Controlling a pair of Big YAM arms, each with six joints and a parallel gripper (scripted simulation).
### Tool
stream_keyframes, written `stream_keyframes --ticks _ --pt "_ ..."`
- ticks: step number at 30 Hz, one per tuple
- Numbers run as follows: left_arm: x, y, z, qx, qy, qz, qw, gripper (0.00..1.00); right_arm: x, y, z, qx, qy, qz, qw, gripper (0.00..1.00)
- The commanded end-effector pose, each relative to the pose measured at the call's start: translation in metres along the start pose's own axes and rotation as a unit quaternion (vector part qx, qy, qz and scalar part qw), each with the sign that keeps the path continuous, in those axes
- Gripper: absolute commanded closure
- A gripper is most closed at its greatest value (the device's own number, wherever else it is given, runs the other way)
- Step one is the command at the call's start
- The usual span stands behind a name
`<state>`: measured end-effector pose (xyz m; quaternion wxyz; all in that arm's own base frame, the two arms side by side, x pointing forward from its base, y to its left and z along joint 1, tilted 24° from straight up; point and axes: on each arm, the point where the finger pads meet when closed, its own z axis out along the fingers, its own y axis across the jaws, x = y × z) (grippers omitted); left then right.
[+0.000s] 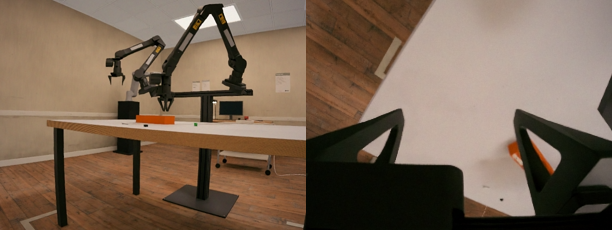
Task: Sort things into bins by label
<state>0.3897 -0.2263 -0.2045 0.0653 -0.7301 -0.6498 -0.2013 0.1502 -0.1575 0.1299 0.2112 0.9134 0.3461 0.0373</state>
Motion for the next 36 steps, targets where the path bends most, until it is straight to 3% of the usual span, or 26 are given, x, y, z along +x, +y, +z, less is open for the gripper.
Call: stream_keyframes --ticks 1,21,22,24,27,36 --pt "-0.006 0.001 0.003 -0.003 -0.003 -0.002 1.0 0.69 -0.003 -0.002 -0.002 0.003 -0.001 0.005 1.0 0.0" --pt "-0.002 -0.008 0.008 0.003 0.001 0.001 1.0 0.69 -0.003 -0.002 -0.002 0.003 -0.001 0.005 1.0 0.0" --pt "-0.003 0.01 0.006 0.001 -0.001 -0.002 1.0 0.69 -0.003 -0.002 -0.002 0.003 -0.001 0.005 1.0 0.0" --pt "-0.005 0.009 -0.002 -0.008 -0.006 -0.003 1.0 0.69 -0.003 -0.002 -0.002 0.003 -0.001 0.005 1.0 0.0" --pt "0.029 0.014 -0.005 -0.01 -0.007 -0.09 0.996 0.7 -0.003 -0.002 -0.002 0.003 -0.001 0.005 1.0 0.0" --pt "0.105 0.018 -0.007 0.005 0.001 -0.215 0.977 0.7 -0.003 -0.002 -0.002 0.003 -0.001 0.005 1.0 0.0"
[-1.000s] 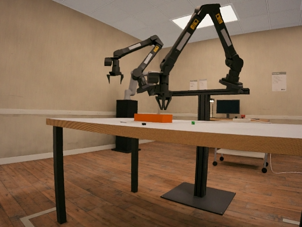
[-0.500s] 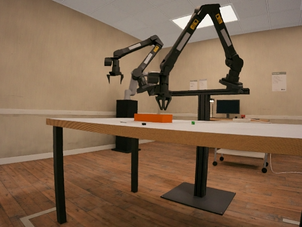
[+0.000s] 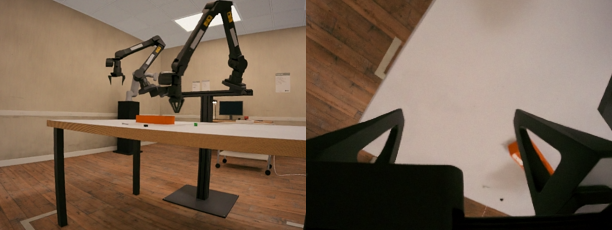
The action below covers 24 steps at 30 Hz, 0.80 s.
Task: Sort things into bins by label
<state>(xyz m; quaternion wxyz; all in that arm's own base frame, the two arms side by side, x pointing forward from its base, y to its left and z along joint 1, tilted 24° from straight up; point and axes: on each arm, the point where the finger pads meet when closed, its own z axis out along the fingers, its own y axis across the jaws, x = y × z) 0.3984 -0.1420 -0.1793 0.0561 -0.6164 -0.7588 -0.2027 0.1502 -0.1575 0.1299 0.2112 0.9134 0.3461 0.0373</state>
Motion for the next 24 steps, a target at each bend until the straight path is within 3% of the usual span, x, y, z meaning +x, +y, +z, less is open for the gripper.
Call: stream_keyframes --ticks 1,3,11,16,19,20,24 --pt "0.012 0.021 -0.017 -0.014 -0.013 -0.06 0.998 0.7 -0.003 -0.002 -0.002 0.003 -0.001 0.005 1.0 0.0" --pt "0.013 0.021 -0.02 -0.016 -0.016 -0.106 0.994 0.7 -0.003 -0.002 -0.002 0.003 -0.001 0.005 1.0 0.0" --pt "0.082 0.047 -0.018 -0.011 -0.015 -0.223 0.975 0.7 -0.003 -0.002 -0.002 0.003 -0.001 0.005 1.0 0.0" --pt "0.121 0.062 -0.019 -0.004 -0.011 -0.303 0.953 0.7 -0.003 -0.002 -0.002 0.003 -0.001 0.005 1.0 0.0" --pt "0.126 0.064 -0.02 -0.004 -0.011 -0.32 0.947 0.7 -0.003 -0.002 -0.002 0.003 -0.001 0.005 1.0 0.0" --pt "0.114 0.061 -0.025 -0.006 -0.014 -0.366 0.931 0.7 -0.003 -0.002 -0.002 0.003 -0.001 0.005 1.0 0.0" --pt "0.114 0.061 -0.025 -0.006 -0.017 -0.425 0.905 0.7 -0.003 -0.002 -0.002 0.003 -0.001 0.005 1.0 0.0"
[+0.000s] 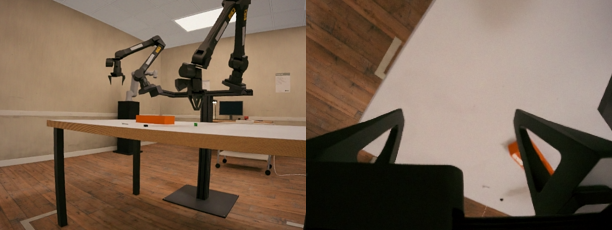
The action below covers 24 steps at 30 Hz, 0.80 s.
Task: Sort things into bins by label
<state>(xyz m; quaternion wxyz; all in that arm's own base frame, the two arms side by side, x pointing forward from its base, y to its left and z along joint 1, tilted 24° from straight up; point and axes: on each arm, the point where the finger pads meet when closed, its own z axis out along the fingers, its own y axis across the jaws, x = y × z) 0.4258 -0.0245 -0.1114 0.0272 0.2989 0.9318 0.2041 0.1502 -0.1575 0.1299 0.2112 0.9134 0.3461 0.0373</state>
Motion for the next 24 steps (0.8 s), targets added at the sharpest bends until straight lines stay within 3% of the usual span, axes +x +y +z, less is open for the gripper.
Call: stream_keyframes --ticks 1,12,24 --pt "-0.0068 -0.006 -0.0114 -0.002 -0.012 -0.078 0.997 0.7 -0.0025 -0.002 -0.0025 0.003 -0.001 0.005 1.0 0.0" --pt "-0.0065 -0.0054 -0.0111 0.003 -0.011 -0.188 0.982 0.7 -0.0025 -0.002 -0.0025 0.003 -0.001 0.005 1.0 0.0" --pt "0.0 0.0014 -0.0081 0.003 -0.013 -0.352 0.936 0.7 -0.0025 -0.002 -0.0025 0.003 -0.001 0.005 1.0 0.0"
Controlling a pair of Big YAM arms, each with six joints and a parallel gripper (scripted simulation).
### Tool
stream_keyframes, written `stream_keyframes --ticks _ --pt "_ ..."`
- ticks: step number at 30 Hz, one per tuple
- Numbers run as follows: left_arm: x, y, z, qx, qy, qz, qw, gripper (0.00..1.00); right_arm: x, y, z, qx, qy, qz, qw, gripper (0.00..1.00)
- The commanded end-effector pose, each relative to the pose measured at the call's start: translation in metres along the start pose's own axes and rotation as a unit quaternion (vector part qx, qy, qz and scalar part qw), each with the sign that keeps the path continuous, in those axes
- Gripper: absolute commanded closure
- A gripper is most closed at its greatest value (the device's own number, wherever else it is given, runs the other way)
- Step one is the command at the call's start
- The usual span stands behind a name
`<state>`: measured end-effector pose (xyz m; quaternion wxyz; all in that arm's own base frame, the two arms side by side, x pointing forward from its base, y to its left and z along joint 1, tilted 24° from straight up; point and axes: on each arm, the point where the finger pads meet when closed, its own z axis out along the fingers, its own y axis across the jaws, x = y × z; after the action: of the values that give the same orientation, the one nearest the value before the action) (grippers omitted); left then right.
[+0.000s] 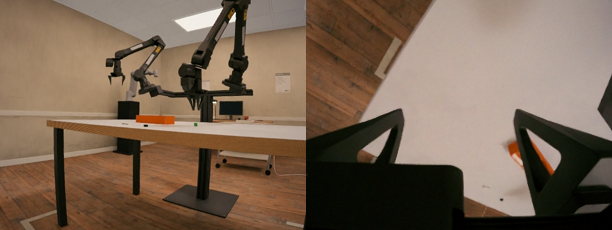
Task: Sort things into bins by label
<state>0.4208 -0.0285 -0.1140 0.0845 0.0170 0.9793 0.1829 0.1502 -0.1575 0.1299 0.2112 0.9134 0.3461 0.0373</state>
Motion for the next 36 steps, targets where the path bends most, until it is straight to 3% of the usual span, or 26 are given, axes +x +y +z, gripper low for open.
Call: stream_keyframes --ticks 1,16,36 --pt "-0.006 0.005 -0.008 0.003 -0.013 -0.078 0.997 0.7 -0.003 -0.002 -0.002 0.003 -0.001 0.005 1.0 0.0" --pt "-0.008 0.006 -0.009 0.007 -0.033 -0.238 0.971 0.7 -0.003 -0.002 -0.002 0.003 -0.001 0.005 1.0 0.0" --pt "-0.024 -0.002 -0.015 0.01 -0.038 -0.233 0.972 0.7 -0.003 -0.002 -0.002 0.003 -0.001 0.005 1.0 0.0"
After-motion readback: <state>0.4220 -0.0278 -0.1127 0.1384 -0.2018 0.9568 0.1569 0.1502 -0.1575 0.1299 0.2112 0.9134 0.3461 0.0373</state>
